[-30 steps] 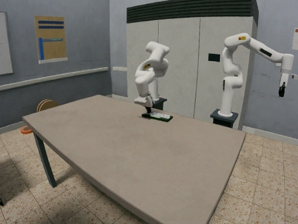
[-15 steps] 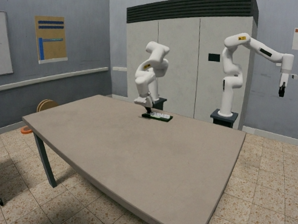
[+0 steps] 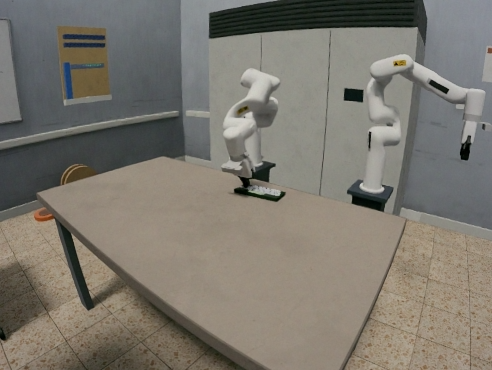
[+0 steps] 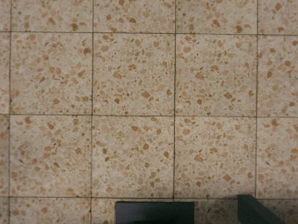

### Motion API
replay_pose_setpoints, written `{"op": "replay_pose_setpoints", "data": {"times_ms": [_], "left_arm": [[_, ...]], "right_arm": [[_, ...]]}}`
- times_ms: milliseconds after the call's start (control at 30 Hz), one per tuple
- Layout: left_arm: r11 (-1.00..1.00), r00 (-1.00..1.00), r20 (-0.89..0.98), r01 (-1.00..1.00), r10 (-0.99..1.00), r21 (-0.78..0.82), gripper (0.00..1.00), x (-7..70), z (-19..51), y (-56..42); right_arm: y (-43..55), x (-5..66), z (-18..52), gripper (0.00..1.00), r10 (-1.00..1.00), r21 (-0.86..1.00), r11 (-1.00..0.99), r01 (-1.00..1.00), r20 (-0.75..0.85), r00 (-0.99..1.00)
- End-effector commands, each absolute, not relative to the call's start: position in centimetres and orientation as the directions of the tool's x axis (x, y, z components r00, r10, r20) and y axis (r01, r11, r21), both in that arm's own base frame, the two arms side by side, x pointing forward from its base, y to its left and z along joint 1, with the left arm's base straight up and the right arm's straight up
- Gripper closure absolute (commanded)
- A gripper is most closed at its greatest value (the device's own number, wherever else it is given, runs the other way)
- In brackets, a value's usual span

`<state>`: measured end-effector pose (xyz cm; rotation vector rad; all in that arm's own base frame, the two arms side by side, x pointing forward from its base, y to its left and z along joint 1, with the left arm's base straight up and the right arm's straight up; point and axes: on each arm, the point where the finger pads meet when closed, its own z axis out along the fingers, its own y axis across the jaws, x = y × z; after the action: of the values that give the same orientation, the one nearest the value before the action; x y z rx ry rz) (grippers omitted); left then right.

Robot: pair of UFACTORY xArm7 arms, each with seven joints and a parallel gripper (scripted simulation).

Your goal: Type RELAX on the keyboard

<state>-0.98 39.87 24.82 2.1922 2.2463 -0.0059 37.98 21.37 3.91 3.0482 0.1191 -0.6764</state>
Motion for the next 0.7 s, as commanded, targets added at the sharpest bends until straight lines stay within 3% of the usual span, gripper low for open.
{"op": "replay_pose_setpoints", "data": {"times_ms": [0,667], "left_arm": [[0.024,-0.024,0.000,1.000,1.000,0.000,0.00,-1.0,25.0,40.0],[0.024,-0.024,0.000,1.000,1.000,0.000,0.00,-1.0,25.0,40.0]], "right_arm": [[21.4,38.1,4.0,1.00,0.071,-0.002,-0.997,0.078,-0.419,0.905],[21.7,38.0,5.0,1.00,0.071,-0.002,-0.997,0.078,-0.419,0.905]]}}
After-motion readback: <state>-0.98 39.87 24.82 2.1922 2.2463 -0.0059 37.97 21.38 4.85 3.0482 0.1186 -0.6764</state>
